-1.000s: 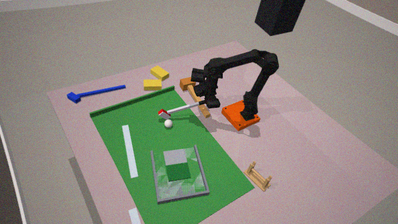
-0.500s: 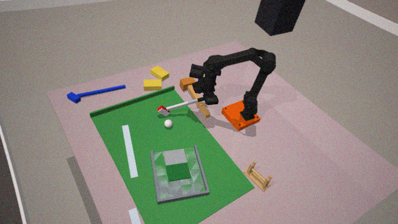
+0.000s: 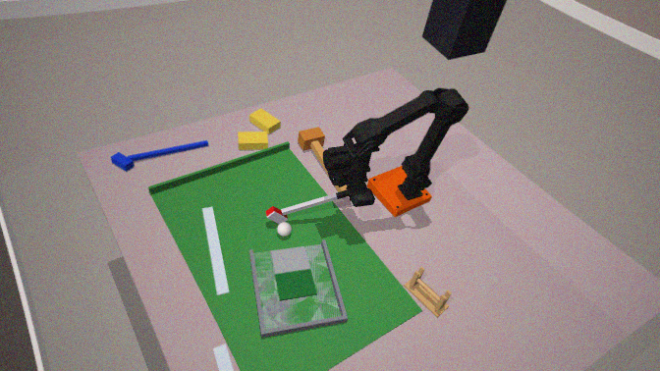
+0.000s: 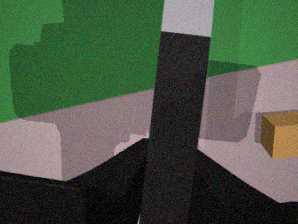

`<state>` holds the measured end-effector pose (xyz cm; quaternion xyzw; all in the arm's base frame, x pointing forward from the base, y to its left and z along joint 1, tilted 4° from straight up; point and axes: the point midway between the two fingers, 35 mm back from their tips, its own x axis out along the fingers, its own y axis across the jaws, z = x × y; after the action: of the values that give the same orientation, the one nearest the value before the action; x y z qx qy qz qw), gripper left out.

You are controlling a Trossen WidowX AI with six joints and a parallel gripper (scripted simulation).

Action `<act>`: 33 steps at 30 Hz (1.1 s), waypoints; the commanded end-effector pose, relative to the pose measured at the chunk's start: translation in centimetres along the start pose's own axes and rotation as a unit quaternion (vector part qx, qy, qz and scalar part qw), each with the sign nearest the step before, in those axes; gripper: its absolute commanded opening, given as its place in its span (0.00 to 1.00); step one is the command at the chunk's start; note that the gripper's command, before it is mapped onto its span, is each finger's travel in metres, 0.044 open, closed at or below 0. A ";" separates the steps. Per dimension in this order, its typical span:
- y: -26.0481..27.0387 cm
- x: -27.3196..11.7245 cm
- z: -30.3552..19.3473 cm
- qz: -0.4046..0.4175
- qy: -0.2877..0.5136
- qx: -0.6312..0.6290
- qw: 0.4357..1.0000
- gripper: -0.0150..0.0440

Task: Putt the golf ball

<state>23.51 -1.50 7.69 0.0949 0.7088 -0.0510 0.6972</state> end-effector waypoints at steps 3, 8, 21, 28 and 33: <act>0.7 -0.6 -0.1 0.000 -0.003 0.009 1.000 0.25; 0.7 -2.5 0.0 0.000 -0.003 0.009 1.000 0.25; 0.6 -5.3 -0.2 0.000 0.002 0.011 1.000 0.25; 0.6 -5.3 -0.2 0.000 0.002 0.011 1.000 0.25; 0.6 -5.3 -0.2 0.000 0.002 0.011 1.000 0.25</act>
<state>23.44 -1.16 13.00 0.1027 0.7104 -0.0589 0.6938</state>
